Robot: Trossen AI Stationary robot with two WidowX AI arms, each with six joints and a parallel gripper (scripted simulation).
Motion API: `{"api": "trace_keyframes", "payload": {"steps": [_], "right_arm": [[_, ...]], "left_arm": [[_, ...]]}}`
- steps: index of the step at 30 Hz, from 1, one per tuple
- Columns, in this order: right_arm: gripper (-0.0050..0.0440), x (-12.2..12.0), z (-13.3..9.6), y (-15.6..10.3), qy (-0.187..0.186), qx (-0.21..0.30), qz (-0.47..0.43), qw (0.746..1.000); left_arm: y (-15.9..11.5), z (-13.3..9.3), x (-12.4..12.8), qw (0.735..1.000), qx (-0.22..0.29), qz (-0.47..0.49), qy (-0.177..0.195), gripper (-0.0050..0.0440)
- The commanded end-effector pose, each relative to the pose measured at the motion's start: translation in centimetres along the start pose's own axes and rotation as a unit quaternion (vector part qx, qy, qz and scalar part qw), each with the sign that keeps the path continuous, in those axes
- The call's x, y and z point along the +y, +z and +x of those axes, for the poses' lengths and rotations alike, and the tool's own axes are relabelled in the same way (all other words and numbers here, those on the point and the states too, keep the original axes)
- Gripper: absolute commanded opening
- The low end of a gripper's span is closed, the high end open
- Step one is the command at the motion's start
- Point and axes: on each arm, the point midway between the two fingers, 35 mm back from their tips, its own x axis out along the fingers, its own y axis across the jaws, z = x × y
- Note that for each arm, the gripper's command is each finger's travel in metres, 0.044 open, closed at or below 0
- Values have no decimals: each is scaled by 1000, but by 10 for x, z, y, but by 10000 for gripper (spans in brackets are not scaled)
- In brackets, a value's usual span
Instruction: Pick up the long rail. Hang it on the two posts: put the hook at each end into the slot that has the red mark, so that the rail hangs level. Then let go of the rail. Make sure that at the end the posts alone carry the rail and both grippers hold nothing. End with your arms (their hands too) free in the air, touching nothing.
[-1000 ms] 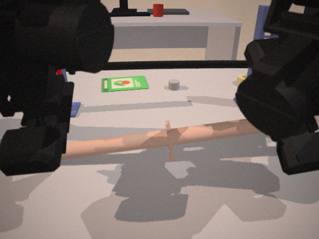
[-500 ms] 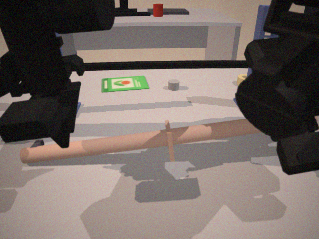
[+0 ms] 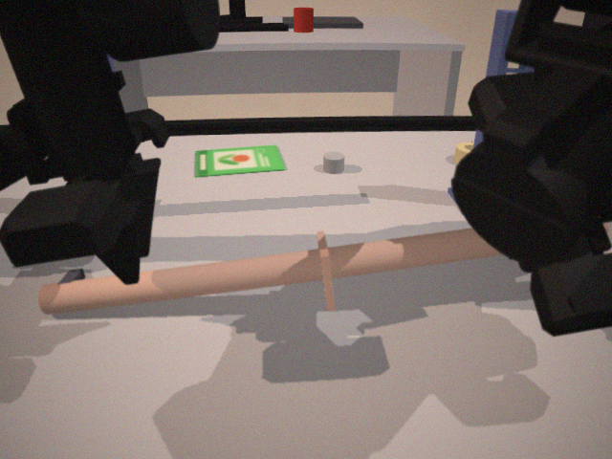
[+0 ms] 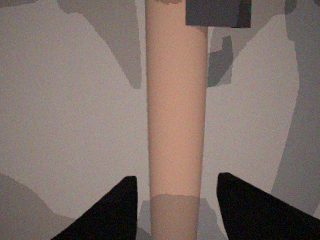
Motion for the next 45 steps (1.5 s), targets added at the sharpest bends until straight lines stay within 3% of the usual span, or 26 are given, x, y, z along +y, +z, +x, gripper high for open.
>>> {"api": "trace_keyframes", "payload": {"steps": [1,16,20,23,25,28,45], "right_arm": [[0,1,-1,-1,3,2,1,1000],[0,1,-1,-1,3,2,1,1000],[0,1,-1,-1,3,2,1,1000],[0,1,-1,-1,3,2,1,1000],[0,1,-1,-1,3,2,1,1000],[0,1,-1,-1,3,2,1,1000],[0,1,-1,-1,3,2,1,1000]], "left_arm": [[6,11,-1,1000,-9,1,-1,160],[7,25,-1,1000,-9,1,-1,160],[6,26,-1,1000,-9,1,-1,64],[6,26,-1,1000,-9,1,-1,64],[6,26,-1,1000,-9,1,-1,16],[6,26,-1,1000,-9,1,-1,0],[6,26,-1,1000,-9,1,-1,0]]}}
